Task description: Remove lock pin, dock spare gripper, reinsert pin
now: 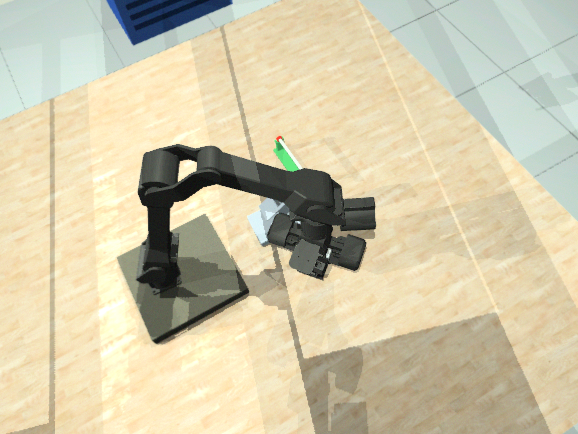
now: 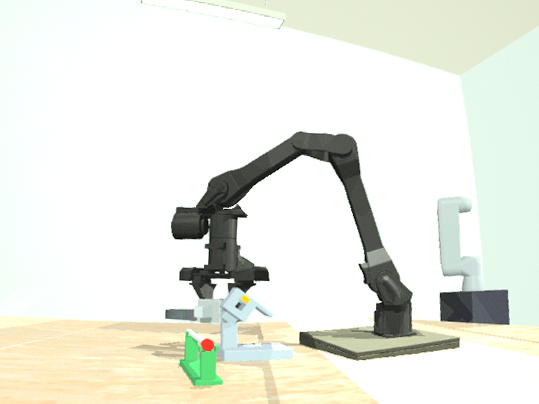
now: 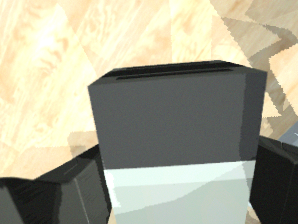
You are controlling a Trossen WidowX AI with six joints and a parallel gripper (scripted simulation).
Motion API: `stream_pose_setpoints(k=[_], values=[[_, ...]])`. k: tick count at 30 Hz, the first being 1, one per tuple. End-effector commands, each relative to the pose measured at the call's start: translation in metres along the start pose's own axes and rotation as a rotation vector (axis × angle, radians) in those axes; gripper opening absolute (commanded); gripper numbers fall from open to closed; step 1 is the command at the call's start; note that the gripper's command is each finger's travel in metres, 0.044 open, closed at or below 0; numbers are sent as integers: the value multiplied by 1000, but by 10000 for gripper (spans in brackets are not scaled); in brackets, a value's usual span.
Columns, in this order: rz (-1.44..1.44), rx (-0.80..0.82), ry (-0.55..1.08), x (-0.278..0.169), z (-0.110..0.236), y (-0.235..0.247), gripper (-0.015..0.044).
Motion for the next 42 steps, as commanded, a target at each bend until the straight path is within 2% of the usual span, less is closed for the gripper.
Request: stream_pose_setpoints(k=[1, 42], values=[[-113, 3, 0, 0, 1, -1, 0], [-1051, 2, -1, 2, 3, -11, 0]])
Point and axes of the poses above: the point midway between the two fingers, 35 mm back from their tips, its own z axis back along the fingers, its own y axis across the jaws, x = y × z, the point moved 8 cm from there along z, back along the fingers, and after that the axes turned 10 degrees about -z, right-handed, at the moved point
